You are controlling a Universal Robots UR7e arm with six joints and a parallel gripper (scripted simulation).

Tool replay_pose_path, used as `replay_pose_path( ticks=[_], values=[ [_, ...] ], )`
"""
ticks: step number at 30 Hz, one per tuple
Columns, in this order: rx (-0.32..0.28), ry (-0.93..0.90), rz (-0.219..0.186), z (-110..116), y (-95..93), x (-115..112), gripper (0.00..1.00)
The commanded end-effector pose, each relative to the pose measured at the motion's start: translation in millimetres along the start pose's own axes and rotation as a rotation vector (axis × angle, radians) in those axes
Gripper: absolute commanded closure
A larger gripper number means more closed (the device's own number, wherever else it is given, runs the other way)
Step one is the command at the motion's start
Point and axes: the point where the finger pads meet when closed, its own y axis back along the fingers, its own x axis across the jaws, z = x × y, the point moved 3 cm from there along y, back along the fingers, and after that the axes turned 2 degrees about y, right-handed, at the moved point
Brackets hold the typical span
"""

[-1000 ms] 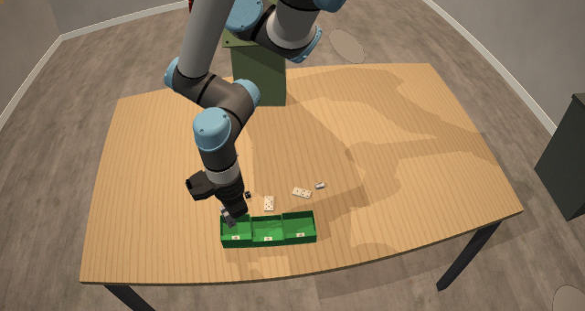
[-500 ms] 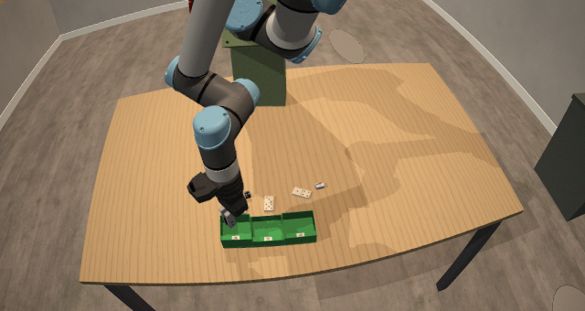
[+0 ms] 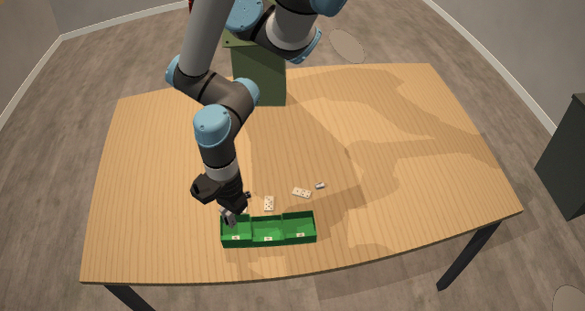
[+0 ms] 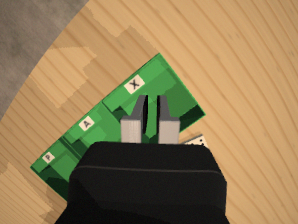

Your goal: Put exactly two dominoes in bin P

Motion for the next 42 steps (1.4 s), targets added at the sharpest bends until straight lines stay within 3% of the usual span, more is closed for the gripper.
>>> replay_pose_path(
  ticks=[1, 42],
  values=[
    [0.003, 0.157, -0.003, 1.7, -0.5, 1.1, 0.69],
    [0.026, 0.663, 0.013, 9.2, 0.1, -0.3, 0.69]
  ],
)
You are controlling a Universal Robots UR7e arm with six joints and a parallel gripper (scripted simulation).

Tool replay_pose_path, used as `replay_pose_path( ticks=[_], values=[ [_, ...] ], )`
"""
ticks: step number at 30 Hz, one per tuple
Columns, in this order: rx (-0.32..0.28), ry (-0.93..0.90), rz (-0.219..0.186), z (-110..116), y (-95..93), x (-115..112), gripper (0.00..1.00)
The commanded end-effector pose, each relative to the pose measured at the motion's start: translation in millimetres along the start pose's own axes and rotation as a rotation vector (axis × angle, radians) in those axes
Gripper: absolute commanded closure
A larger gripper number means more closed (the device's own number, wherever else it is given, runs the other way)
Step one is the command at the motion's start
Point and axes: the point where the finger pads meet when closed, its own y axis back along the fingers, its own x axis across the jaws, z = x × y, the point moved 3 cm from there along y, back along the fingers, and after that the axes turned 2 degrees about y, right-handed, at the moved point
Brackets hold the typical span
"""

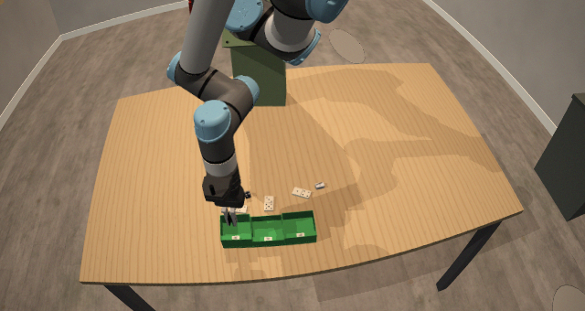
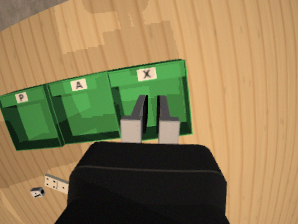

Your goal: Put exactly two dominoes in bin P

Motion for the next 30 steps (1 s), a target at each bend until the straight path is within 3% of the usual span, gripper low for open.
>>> replay_pose_path(
  ticks=[1, 12, 30],
  values=[
    [0.003, 0.143, -0.002, 3.3, -0.3, -0.3, 0.69],
    [0.008, 0.148, -0.003, -0.3, -5.3, -1.3, 0.69],
    [0.008, 0.146, -0.002, -0.4, -48.1, -1.2, 0.69]
  ],
)
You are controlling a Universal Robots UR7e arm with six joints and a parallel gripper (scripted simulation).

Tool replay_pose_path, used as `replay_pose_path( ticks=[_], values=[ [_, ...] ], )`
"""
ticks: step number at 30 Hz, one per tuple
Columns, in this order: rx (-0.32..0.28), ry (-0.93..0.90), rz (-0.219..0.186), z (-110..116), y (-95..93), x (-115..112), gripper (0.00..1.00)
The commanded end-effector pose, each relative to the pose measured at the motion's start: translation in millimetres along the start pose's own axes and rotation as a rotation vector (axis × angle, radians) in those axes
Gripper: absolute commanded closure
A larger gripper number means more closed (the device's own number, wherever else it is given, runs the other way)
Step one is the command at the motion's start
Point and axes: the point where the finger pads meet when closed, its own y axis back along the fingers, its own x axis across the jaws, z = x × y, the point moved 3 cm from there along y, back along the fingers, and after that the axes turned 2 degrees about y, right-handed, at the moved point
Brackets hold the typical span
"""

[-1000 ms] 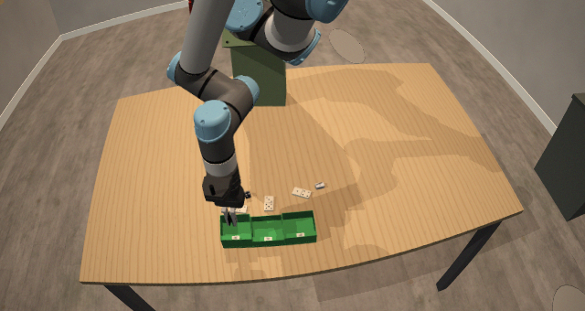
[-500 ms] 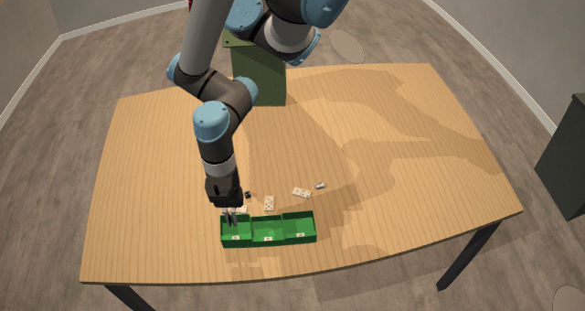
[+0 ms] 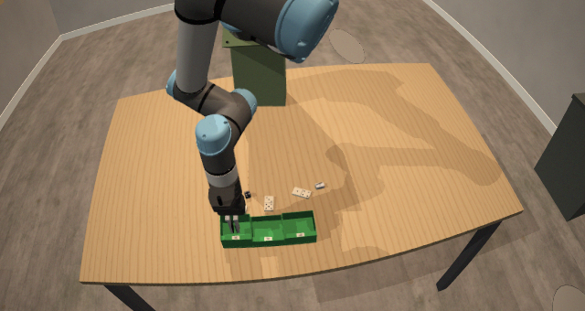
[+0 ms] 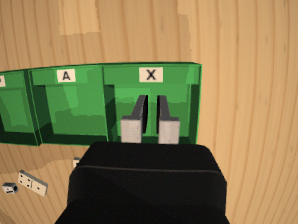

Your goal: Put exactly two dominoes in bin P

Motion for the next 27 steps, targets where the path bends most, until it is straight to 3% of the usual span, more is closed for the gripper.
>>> replay_pose_path(
  ticks=[1, 5, 27],
  values=[
    [0.009, 0.002, 0.006, -3.3, -11.3, 0.7, 0.69],
    [0.009, 0.002, 0.006, -3.3, -20.0, 0.7, 0.69],
    [0.007, 0.001, 0.007, -2.2, -19.4, 0.9, 0.69]
  ],
)
